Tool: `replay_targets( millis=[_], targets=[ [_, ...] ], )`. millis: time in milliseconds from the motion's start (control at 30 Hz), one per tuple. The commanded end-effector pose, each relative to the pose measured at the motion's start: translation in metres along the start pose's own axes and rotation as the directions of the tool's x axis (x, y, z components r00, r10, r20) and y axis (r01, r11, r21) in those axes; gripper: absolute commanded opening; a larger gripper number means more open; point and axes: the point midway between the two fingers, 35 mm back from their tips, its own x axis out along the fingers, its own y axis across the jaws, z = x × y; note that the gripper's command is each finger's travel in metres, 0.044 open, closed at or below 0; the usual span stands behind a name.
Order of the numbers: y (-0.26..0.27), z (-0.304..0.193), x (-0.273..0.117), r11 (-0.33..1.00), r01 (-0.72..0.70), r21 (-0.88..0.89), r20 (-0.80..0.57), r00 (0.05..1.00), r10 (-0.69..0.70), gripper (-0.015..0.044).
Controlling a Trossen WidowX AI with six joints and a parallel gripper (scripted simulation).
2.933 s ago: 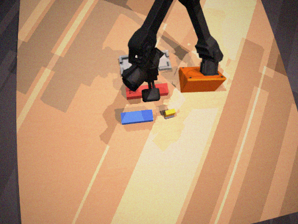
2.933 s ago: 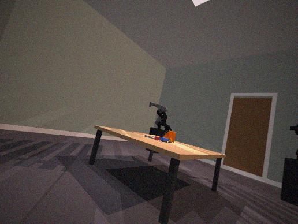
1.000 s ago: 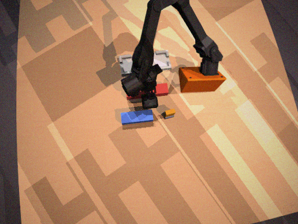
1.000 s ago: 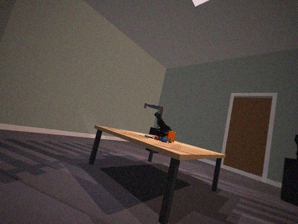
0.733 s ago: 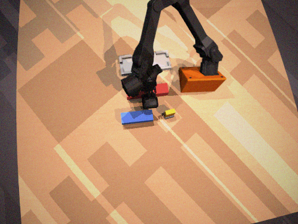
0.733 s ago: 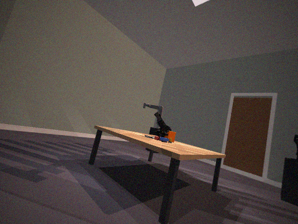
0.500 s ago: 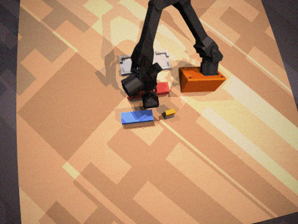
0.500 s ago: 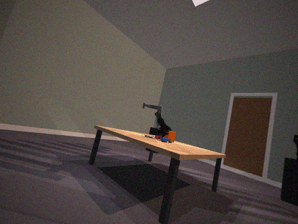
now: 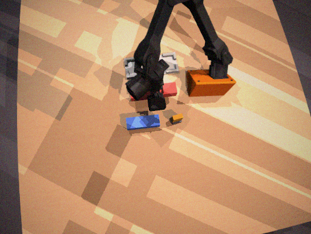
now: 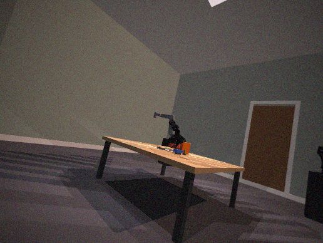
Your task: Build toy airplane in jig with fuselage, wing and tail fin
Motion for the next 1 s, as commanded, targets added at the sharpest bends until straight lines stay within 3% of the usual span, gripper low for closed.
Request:
replay_targets(
  millis=[0, 600, 967],
  targets=[
    [0.000, 0.004, -0.014, 1.000, -0.010, 0.012, 0.013, 1.000, 0.010, 0.0000],
    [-0.003, -0.004, -0.071, 1.000, -0.003, 0.013, 0.010, 1.000, 0.003, 0.0000],
    [-0.021, 0.000, -0.064, 1.000, -0.013, 0.005, 0.011, 1.000, 0.013, 0.0000]
  ],
)
